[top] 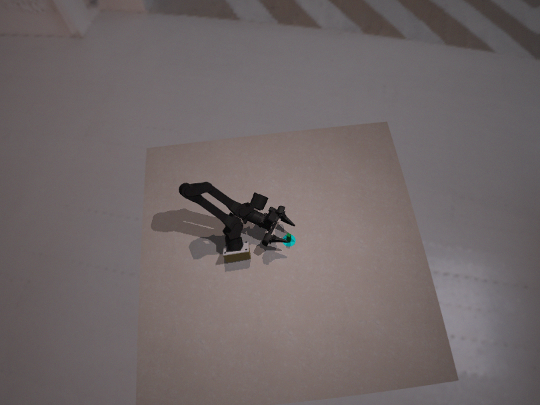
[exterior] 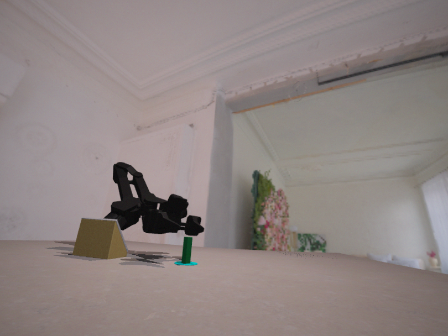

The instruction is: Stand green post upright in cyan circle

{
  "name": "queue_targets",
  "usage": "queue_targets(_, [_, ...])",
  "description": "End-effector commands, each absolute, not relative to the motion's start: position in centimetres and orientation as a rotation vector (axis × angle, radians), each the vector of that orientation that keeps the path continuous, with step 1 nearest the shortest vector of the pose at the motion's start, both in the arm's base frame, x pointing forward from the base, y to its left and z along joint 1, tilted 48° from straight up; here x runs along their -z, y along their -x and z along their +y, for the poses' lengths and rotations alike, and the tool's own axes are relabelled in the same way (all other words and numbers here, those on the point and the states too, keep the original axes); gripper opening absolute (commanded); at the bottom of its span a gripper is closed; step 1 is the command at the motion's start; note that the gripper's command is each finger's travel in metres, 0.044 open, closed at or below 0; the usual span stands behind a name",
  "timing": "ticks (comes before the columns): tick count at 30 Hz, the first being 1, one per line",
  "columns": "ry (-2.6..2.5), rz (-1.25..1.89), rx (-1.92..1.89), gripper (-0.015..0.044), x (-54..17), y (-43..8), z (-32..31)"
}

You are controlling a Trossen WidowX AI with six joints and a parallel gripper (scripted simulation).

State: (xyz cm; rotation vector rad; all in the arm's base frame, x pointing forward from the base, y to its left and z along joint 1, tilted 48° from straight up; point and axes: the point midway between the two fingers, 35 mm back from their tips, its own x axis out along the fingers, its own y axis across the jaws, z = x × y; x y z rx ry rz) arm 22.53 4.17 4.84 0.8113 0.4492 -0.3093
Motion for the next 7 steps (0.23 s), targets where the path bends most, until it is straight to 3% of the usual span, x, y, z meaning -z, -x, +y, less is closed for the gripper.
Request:
queue_targets(1, [-0.817, 0.443, 0.297, 0.0400, -5.7, -22.7, 3.3])
queue_targets(7, [-0.819, 0.426, 0.279, 0.0400, -6.9, -22.7, 2.0])
